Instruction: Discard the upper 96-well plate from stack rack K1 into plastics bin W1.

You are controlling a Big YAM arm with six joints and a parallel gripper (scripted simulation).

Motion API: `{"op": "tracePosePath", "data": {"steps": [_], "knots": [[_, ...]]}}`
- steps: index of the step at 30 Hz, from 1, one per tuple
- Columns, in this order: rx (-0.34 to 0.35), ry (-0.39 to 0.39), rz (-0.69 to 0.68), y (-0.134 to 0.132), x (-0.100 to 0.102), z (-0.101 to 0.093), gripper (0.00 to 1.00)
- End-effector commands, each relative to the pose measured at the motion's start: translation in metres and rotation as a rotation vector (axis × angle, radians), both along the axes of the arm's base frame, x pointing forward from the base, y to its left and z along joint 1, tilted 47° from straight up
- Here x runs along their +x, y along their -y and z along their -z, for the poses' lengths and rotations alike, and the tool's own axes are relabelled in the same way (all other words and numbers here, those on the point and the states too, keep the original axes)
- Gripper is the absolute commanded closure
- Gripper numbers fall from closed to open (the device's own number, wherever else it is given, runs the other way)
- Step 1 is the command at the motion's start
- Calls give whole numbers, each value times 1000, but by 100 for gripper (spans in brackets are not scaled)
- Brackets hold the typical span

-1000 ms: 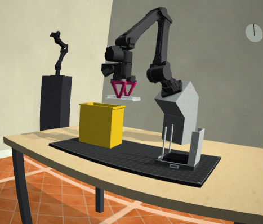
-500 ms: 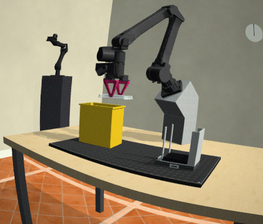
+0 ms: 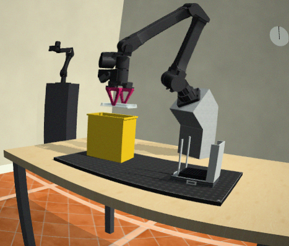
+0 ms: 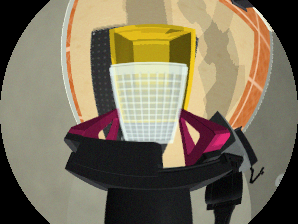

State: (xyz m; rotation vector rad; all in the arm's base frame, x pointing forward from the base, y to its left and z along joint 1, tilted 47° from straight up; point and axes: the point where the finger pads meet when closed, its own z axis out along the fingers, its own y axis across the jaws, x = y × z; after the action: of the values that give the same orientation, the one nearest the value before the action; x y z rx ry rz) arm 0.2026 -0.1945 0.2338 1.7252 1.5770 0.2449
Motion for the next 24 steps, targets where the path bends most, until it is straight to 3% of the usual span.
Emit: {"op": "tracePosePath", "data": {"steps": [1, 9, 16, 24], "knots": [[-73, 14, -15, 18, 2, -30, 100], [-76, 8, -15, 43, -10, -34, 100], [-51, 1, -17, 35, -11, -23, 100], [-51, 1, -17, 35, -11, -23, 100]]}}
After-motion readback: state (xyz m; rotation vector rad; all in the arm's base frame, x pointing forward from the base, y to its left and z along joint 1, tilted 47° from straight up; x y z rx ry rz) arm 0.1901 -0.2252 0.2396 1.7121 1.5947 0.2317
